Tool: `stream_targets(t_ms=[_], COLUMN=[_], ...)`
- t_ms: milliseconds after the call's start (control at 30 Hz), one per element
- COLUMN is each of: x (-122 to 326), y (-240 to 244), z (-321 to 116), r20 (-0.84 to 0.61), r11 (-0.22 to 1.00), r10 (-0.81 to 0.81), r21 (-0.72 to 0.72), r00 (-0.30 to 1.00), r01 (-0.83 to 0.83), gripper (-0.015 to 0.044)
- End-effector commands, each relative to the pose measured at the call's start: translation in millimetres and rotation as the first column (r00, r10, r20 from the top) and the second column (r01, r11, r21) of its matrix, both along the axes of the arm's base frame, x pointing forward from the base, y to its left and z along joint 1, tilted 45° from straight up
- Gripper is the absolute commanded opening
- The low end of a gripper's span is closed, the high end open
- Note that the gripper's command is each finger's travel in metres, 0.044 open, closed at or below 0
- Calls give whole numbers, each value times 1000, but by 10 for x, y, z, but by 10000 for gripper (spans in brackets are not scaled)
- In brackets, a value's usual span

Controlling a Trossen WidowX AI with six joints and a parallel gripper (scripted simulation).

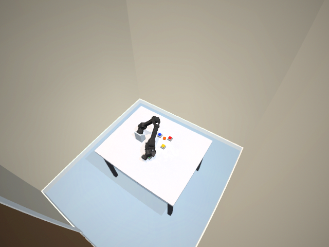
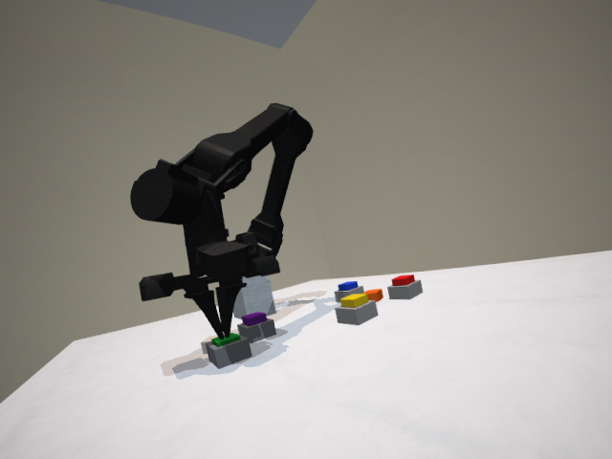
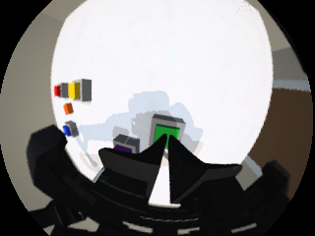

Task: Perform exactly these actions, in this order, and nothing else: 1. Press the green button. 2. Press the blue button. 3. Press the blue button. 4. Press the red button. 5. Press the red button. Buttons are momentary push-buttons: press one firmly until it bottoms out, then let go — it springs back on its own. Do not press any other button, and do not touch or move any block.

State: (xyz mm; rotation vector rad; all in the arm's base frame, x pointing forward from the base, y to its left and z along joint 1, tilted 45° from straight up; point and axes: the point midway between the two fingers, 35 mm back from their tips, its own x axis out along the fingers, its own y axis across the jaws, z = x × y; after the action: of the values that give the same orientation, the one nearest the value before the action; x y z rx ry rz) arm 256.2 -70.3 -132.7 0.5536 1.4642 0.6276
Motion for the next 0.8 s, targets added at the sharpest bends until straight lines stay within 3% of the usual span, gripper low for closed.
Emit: stream_targets(t_ms=[0, 267, 433, 600, 767], x=[-2, -15, -21, -13, 121], y=[-73, -251, -660, -647, -267], z=[77, 273, 695, 716, 1254], r20=[-2, -7, -8, -9, -14], r11=[1000, 1000, 1000, 1000, 1000], r10=[-2, -5, -5, -5, -12], r21=[1, 5, 3, 2, -22], r00=[1000, 1000, 1000, 1000, 1000], r01=[2, 5, 5, 5, 12], gripper=[20, 20, 20, 20, 20])
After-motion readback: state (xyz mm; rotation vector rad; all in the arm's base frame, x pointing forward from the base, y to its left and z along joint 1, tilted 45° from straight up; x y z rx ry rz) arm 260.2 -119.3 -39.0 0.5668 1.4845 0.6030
